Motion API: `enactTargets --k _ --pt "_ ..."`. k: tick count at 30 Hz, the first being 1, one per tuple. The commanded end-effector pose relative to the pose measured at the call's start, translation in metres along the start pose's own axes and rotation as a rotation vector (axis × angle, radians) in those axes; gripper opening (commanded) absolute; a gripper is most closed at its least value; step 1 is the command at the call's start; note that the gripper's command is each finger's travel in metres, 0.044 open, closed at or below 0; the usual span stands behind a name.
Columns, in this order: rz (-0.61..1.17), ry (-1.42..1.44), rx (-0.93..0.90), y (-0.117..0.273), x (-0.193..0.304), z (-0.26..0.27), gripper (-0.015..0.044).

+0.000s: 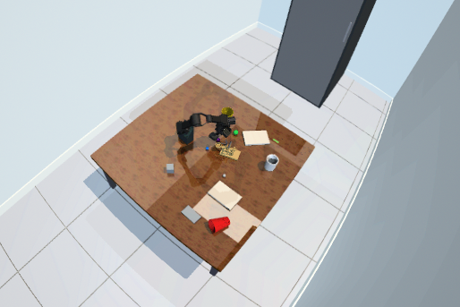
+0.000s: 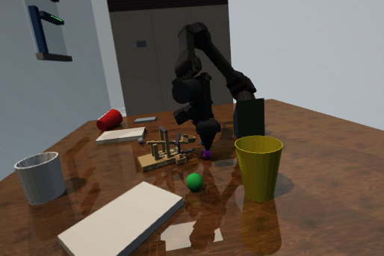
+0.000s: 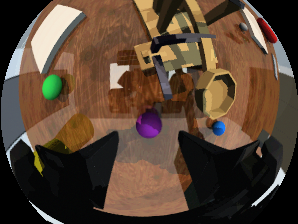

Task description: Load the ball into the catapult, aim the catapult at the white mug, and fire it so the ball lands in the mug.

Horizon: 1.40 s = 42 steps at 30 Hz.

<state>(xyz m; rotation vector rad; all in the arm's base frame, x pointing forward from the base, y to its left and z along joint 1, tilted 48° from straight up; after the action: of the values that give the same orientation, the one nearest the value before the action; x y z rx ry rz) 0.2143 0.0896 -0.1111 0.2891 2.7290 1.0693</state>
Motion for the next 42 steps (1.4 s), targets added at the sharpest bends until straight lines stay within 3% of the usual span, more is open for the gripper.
enactTargets --k 1,19,25,32,36,42 --pt "-0.002 0.006 0.003 -0.007 0.0 0.0 0.03" --pt "-0.002 0.005 0.005 -0.034 0.001 -0.001 0.03" --pt "-0.002 0.005 0.005 -0.034 0.001 -0.001 0.0142" --pt "-0.002 0.005 0.005 -0.034 0.001 -0.001 0.0096" --pt "-0.002 0.006 0.003 -0.024 -0.001 0.0 0.0" --pt "-0.001 0.007 -0.002 0.023 -0.003 0.003 0.0"
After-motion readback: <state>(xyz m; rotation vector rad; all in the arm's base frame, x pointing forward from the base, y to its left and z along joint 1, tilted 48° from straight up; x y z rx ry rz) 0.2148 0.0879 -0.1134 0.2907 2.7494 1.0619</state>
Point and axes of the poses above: the point midway between the two fingers, 35 mm back from their tips, its own y axis back along the fingers, its own z axis across the jaws, x = y × z, the point moved 5 cm from there along y, back along the fingers, and after that the axes turned 12 degrees about -y, right-handed, at the moved point
